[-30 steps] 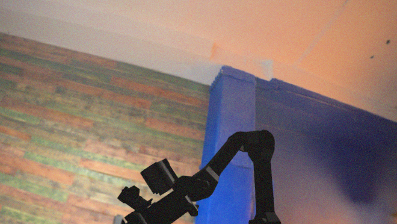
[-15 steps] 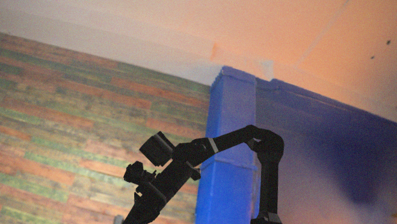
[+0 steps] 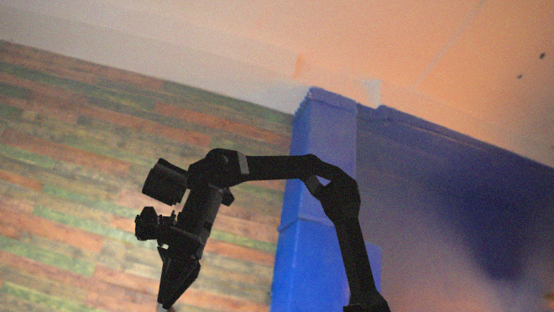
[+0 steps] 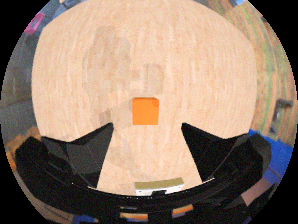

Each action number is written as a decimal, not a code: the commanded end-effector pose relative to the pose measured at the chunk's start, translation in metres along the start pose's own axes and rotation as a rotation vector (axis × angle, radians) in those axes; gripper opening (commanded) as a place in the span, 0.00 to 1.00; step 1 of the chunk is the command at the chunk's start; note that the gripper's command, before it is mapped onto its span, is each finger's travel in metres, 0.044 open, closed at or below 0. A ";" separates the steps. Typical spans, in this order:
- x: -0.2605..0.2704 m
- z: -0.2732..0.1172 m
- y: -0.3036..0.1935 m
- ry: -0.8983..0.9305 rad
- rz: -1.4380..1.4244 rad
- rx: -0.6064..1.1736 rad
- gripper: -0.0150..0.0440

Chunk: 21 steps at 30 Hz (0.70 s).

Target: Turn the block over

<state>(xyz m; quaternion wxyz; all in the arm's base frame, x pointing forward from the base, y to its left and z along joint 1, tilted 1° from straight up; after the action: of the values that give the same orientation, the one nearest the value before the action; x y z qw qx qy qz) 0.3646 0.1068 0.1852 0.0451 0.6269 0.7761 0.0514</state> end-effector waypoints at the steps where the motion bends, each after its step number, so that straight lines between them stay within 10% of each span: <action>1: -0.002 -0.003 0.013 0.017 -0.002 0.107 1.00; 21: -0.002 0.046 0.008 0.019 -0.001 0.127 1.00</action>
<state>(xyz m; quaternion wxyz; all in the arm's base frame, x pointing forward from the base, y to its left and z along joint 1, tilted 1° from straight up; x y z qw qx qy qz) 0.3810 0.1082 0.1521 0.0039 0.6295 0.7768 0.0129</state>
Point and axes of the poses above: the point midway between the two fingers, 35 mm back from their tips, its own z axis out along the fingers, its own x axis across the jaws, y = z × x, the point moved 8 cm from there along -z, back along the fingers, and after that the axes turned 5 degrees about -z, right-handed, at the moved point
